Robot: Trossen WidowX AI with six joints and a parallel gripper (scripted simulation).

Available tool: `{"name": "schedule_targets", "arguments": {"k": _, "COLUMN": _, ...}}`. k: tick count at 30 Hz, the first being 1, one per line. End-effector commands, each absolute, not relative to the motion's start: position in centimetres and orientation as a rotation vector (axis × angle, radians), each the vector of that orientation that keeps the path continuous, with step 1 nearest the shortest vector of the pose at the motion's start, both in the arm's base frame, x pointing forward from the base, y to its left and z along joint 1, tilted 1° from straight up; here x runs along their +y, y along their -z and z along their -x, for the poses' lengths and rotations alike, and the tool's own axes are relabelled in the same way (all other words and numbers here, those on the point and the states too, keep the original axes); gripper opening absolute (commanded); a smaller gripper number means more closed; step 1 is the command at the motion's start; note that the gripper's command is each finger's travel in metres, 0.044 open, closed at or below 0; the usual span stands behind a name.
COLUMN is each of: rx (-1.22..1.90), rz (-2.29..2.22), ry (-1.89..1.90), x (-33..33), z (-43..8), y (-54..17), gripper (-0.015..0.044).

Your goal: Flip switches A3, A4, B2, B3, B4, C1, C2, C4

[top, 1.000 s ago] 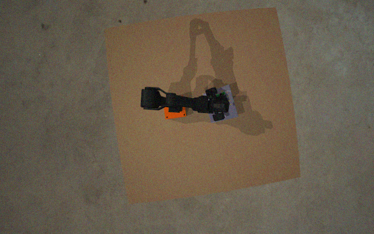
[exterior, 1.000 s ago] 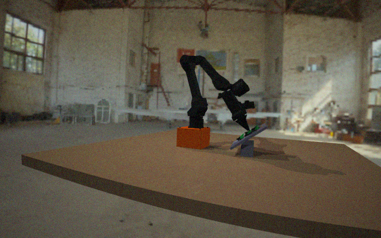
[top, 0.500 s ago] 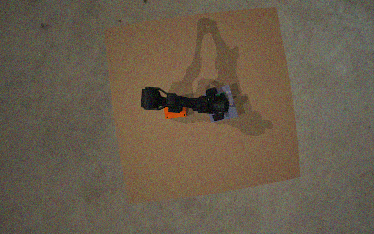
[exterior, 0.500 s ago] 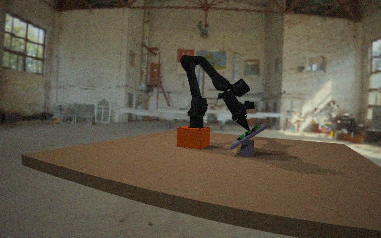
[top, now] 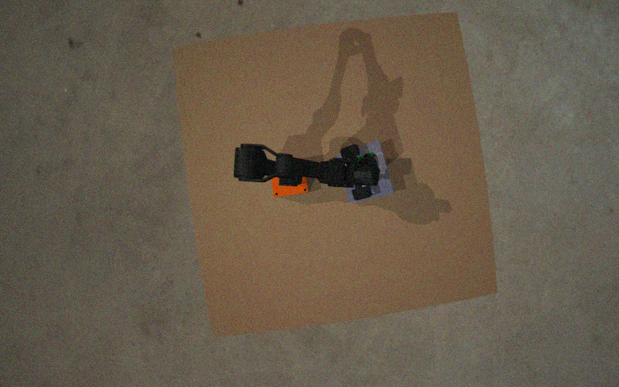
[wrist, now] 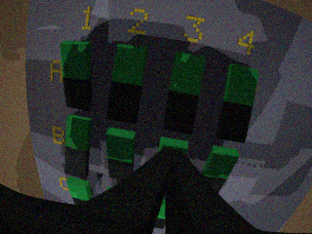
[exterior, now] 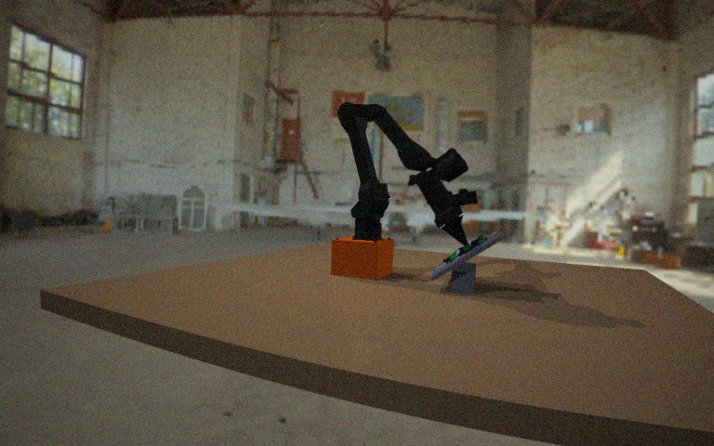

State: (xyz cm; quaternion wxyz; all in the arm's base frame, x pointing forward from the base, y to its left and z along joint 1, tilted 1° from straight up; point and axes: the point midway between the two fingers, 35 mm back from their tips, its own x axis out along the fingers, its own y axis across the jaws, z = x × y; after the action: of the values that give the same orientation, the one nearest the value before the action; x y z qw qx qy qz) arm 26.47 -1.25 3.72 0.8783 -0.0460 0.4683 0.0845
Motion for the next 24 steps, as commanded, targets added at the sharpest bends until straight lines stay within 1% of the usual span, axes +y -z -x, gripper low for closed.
{"name": "schedule_targets", "arguments": {"k": 1, "rx": 0.980, "rz": 0.095, "ry": -0.172, "x": -1.29, "z": -26.47, "y": -3.57, "gripper": 0.0000}}
{"name": "schedule_targets", "arguments": {"k": 24, "rx": 0.980, "rz": 0.095, "ry": -0.172, "x": -1.25, "z": -26.64, "y": -3.32, "gripper": 0.0000}}
